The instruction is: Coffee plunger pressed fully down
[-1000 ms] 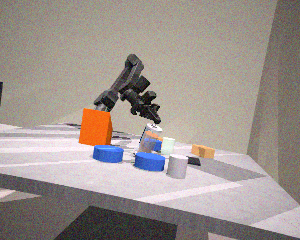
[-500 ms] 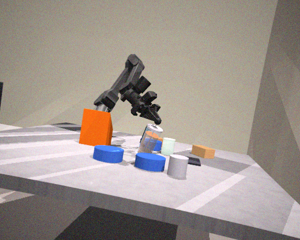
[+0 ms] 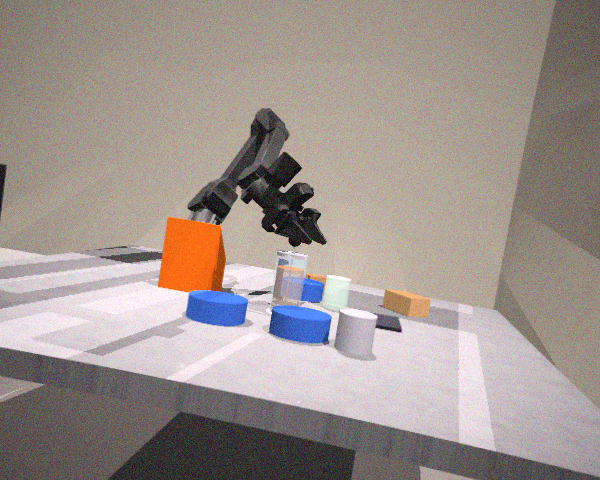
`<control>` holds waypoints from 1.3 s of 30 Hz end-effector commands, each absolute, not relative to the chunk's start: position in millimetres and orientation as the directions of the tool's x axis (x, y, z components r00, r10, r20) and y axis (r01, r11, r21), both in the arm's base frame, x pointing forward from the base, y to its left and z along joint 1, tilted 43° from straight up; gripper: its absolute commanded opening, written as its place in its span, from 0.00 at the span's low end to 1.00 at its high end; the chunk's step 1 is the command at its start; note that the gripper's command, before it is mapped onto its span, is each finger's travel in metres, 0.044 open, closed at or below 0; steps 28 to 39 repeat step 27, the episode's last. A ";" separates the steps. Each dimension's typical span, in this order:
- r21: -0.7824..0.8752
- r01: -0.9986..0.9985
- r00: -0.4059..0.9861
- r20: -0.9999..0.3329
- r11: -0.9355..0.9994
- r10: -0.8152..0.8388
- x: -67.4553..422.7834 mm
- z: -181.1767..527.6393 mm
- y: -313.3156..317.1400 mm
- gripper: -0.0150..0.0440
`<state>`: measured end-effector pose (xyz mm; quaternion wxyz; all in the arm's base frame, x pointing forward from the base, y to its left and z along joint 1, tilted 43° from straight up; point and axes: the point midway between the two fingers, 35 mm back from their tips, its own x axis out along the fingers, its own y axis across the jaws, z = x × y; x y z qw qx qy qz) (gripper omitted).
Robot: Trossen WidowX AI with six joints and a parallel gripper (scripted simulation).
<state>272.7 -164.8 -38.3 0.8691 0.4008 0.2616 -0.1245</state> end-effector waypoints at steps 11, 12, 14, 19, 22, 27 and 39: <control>0.597 0.451 0.834 -0.547 0.663 -0.075 269.9 -30.9 -185.8 1.00; 0.597 0.451 0.833 -0.549 0.663 -0.072 268.7 -29.1 -186.6 1.00; 0.598 0.451 0.830 -0.555 0.663 -0.063 264.1 -22.6 -188.9 1.00; 0.609 0.443 0.822 -0.568 0.657 -0.028 242.3 8.1 -192.8 1.00; 0.623 0.432 0.824 -0.567 0.652 -0.004 225.7 30.2 -189.3 1.00; 0.632 0.425 0.827 -0.563 0.648 0.006 217.5 41.5 -185.8 1.00; 0.632 0.425 0.827 -0.563 0.648 0.006 217.5 41.5 -185.8 1.00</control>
